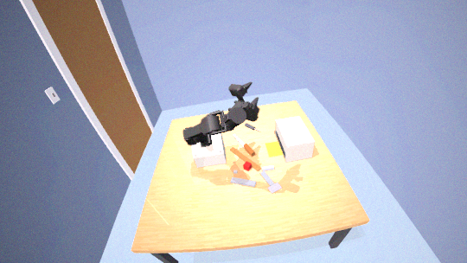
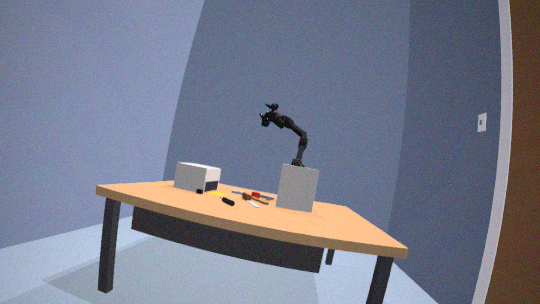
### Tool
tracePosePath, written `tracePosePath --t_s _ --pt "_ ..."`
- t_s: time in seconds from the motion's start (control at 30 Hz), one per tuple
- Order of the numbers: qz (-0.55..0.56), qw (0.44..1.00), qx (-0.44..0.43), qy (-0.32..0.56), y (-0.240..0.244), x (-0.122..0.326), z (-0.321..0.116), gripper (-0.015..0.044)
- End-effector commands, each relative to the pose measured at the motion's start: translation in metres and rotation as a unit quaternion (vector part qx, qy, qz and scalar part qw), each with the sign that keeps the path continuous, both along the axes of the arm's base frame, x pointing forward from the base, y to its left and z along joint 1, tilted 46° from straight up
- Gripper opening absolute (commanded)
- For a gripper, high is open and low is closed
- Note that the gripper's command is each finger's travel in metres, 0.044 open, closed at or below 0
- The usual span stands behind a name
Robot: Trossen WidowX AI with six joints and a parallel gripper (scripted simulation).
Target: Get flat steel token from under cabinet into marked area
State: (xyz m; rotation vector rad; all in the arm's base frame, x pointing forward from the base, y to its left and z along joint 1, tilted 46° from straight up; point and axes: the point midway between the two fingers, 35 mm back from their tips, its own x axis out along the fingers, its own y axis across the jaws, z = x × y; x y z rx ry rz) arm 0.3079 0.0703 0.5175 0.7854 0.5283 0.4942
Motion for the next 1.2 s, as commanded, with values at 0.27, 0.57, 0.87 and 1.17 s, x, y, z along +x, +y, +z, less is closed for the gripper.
tracePosePath --t_s 0.27,0.57,0.87,1.17 --pt "0.000 1.000 0.000 0.000 0.000 0.000 0.000 0.0174" --pt "0.000 1.000 0.000 0.000 -0.004 -0.001 -0.004 0.0041" --pt "-0.002 1.000 0.000 0.000 -0.009 -0.002 -0.008 0.0000" --pt "-0.002 1.000 0.000 0.000 -0.009 -0.002 -0.008 0.0000"
